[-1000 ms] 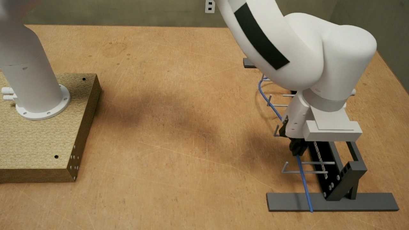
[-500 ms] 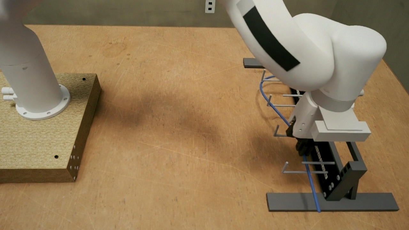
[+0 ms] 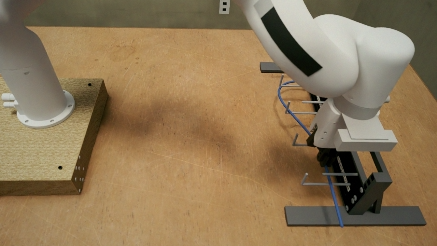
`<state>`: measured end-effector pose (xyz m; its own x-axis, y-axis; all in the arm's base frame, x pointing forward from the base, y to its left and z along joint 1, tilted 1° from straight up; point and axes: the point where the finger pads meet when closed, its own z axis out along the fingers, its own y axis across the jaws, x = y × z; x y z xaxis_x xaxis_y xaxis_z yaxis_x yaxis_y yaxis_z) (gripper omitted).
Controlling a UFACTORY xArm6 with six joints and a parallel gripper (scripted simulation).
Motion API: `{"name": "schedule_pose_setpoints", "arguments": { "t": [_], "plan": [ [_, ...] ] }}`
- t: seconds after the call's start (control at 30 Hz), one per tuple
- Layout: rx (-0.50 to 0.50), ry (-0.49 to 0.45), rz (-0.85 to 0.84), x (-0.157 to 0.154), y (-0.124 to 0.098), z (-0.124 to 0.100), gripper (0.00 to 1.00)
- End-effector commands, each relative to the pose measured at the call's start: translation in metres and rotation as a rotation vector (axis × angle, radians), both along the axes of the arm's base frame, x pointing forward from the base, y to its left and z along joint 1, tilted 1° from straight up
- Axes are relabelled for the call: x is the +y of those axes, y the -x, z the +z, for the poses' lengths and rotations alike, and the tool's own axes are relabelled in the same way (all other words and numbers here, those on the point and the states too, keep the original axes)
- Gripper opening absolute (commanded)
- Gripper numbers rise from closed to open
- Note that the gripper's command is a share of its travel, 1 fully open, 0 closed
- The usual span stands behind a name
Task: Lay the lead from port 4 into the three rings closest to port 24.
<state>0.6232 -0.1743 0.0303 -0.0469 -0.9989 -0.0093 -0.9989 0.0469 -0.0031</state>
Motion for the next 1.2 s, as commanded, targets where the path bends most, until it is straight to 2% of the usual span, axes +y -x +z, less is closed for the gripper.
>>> {"name": "schedule_pose_setpoints", "arguments": {
  "t": [0.0, 0.17, 0.2, 1.17],
  "plan": [
    [-0.006, 0.002, 0.000, -0.0005, -0.0017, 0.0028, 0.00],
    [-0.006, 0.002, 0.000, -0.0005, -0.0017, 0.0028, 0.00],
    [-0.006, 0.002, 0.000, -0.0005, -0.0017, 0.0028, 0.33],
    [-0.006, 0.002, 0.000, -0.0005, -0.0017, 0.0028, 0.33]
  ]
}}
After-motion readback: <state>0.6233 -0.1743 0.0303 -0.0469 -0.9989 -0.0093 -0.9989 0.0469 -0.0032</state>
